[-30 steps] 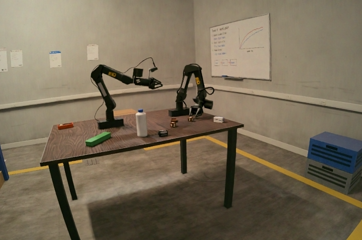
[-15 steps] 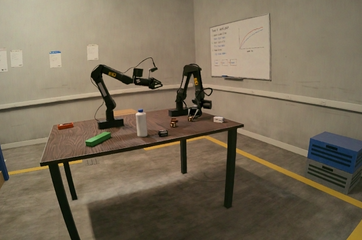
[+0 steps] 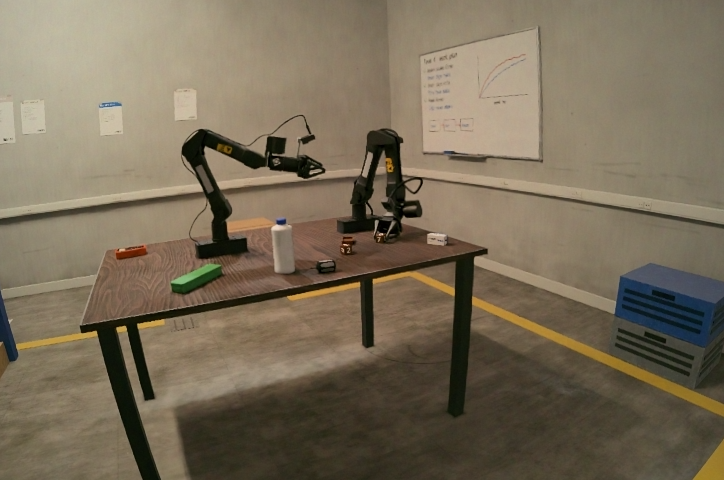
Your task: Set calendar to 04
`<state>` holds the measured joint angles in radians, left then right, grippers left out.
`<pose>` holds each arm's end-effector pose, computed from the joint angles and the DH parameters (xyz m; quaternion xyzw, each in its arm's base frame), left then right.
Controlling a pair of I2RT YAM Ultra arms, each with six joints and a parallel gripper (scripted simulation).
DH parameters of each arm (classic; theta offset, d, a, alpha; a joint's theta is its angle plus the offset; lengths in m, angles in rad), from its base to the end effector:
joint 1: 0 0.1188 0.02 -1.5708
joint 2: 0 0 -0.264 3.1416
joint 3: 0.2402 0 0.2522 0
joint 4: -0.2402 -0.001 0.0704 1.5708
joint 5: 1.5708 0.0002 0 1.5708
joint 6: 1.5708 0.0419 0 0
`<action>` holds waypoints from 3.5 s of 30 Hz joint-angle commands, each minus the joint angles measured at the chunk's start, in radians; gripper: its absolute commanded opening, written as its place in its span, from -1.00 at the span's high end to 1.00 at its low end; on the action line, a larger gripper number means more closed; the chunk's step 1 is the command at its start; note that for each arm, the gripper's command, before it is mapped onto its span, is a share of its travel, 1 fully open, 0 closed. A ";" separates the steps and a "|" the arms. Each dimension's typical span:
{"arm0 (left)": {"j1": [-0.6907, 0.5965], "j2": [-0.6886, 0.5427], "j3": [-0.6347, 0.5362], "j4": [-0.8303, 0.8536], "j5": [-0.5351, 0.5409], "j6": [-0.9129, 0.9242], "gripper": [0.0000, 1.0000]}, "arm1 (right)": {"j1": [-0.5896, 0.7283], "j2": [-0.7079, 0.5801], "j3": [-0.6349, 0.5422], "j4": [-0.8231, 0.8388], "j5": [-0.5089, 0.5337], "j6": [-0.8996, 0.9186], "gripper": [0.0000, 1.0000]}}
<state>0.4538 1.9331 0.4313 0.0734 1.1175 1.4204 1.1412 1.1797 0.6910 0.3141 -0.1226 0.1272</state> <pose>0.1983 0.0559 0.0375 0.4264 0.7314 -0.2645 0.4618 0.1086 0.2517 0.2812 -0.4057 0.6493 0.4179 0.4890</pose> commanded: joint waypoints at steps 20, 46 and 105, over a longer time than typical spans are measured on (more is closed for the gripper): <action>-0.007 0.016 -0.018 0.078 0.011 -0.062 0.31 | 0.001 -0.004 0.030 0.028 0.002 -0.005 -1.00; -0.006 -0.300 0.014 -0.193 0.024 -0.101 0.47 | 0.001 -0.004 0.030 0.028 0.002 -0.005 -1.00; -0.400 -0.041 0.666 -0.685 -0.740 -1.173 0.47 | 0.001 -0.004 0.030 0.028 0.002 -0.005 -1.00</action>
<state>0.0750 1.8832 1.0325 -0.4797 0.4606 0.3634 1.1412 1.1797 0.6910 0.3141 -0.1226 0.1272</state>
